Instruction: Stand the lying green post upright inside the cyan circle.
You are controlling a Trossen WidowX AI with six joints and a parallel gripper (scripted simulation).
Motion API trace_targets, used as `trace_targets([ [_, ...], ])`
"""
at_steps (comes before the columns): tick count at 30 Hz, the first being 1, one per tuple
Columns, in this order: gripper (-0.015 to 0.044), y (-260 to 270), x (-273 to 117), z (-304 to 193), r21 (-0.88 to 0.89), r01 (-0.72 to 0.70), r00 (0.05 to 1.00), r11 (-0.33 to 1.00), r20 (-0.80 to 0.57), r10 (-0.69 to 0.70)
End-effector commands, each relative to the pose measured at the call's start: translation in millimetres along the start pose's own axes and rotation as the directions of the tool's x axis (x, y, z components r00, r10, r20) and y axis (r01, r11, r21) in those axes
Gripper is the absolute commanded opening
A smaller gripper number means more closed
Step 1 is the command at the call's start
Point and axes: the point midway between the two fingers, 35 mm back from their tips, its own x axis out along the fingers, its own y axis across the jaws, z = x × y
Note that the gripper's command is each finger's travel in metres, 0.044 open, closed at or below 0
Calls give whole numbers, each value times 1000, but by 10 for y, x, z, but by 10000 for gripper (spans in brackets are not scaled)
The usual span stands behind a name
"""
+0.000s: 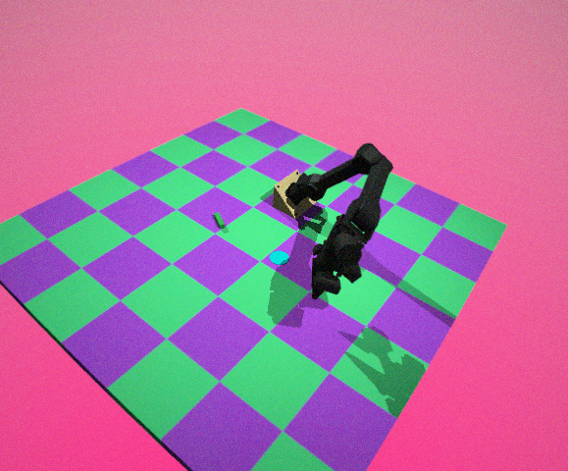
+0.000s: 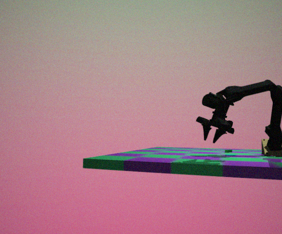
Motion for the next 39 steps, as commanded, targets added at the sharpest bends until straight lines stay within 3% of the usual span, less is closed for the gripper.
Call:
trace_targets([
  [1, 233, 140, 108, -574, 96, -73, 995, 993, -55, 79],
  [11, 233, 652, 122, -1755, 341, -195, 966, 920, -96, 240],
  [21, 233, 1415, -57, -2645, 576, -272, 939, 771, -18, 345],
  [30, 233, 2208, -289, -3134, 742, -315, 930, 592, 116, 349],
  [39, 233, 2869, -483, -3322, 835, -339, 932, 433, 238, 272],
])
